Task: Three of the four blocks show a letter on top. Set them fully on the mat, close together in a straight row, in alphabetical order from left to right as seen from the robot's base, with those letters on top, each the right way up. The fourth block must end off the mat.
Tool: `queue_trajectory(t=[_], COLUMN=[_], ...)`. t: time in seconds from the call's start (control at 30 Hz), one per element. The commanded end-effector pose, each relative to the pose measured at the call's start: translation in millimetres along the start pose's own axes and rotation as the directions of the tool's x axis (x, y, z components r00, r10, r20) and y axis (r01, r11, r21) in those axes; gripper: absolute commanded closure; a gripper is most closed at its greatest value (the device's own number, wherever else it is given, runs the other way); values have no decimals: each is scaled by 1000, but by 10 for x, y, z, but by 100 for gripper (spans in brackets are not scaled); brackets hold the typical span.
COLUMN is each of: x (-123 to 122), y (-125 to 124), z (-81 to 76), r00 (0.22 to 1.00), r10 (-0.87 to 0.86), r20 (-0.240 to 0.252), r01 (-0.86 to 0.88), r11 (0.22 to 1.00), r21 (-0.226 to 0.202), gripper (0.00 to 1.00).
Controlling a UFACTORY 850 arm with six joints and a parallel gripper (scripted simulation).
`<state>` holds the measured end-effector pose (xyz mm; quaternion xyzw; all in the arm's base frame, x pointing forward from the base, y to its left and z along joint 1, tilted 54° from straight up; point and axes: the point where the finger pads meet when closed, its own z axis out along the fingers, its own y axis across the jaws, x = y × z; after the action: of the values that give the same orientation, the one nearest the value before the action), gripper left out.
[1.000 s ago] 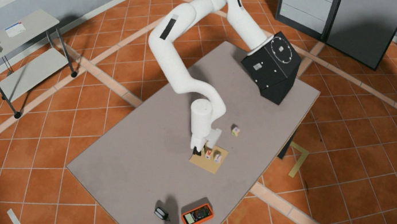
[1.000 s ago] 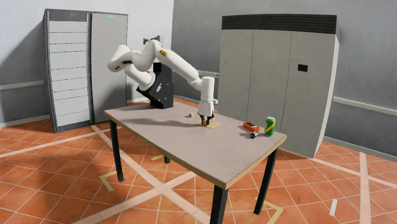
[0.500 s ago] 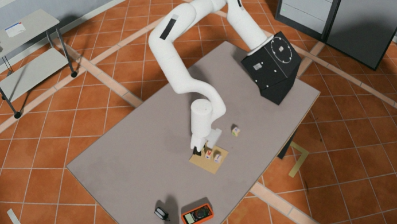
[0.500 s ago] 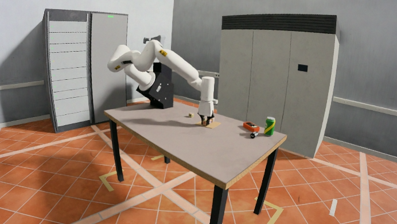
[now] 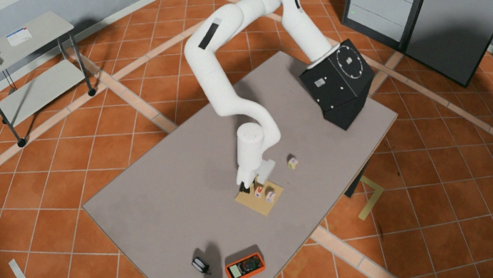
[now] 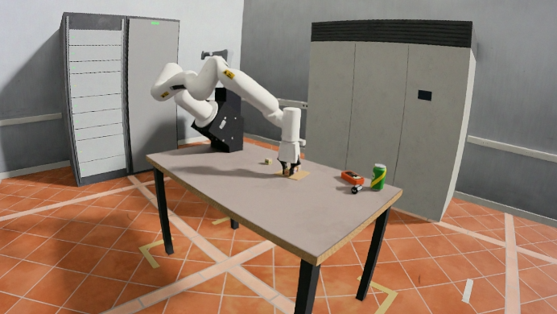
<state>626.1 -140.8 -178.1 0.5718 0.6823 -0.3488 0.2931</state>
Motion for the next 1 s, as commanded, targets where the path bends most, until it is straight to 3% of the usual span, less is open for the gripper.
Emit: queue_trajectory(t=[0.0,0.97], x=[-1,-1], y=[7,7], z=[-5,31], r00=[1000,1000], r10=[0,0], r20=[0,0], r01=[0,0], r11=[1000,1000], r21=[-1,-1], gripper=[72,72])
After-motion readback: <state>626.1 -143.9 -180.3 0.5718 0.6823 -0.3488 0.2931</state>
